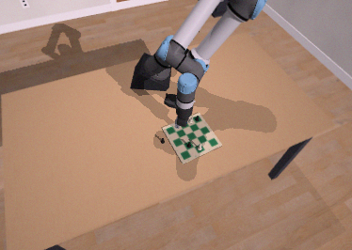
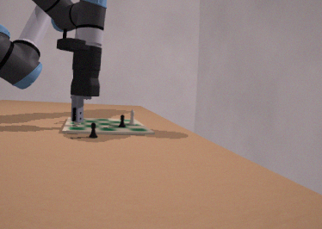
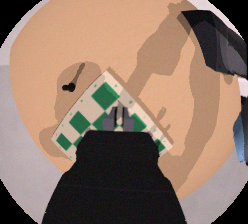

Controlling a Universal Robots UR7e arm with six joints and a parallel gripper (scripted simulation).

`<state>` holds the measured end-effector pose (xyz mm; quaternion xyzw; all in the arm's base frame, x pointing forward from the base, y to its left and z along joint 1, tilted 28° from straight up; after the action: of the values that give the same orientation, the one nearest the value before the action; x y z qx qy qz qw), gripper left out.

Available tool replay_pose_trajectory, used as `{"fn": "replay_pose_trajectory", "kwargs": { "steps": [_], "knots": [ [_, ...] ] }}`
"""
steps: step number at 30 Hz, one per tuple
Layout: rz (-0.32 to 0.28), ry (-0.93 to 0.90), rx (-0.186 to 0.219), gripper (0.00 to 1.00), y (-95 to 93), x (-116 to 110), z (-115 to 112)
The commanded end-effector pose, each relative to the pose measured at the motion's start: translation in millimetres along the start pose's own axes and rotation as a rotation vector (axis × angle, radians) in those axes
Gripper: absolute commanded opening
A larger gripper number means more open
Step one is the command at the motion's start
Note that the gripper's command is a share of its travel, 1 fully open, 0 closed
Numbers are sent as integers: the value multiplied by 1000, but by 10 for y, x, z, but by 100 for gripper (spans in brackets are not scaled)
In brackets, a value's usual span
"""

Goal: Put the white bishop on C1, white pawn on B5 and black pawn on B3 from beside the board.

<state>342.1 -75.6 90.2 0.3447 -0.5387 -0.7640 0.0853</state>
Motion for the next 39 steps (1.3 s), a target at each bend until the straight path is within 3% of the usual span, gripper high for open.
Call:
{"fn": "replay_pose_trajectory", "kwargs": {
  "steps": [1,39],
  "knots": [
    [0,0,1,0,3,-1,-3],
    [0,0,1,0,-37,-1,-3]
  ]
}}
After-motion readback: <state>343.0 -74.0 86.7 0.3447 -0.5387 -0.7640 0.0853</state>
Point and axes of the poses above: the point where the finger pads meet when closed, its own y axis back along the fingers, its own z axis across the jaws, x = y × z, the point moved 7 cm from there along y, back along the fingers, and after that the axes turned 9 degrees about -y, right-handed, at the moved point
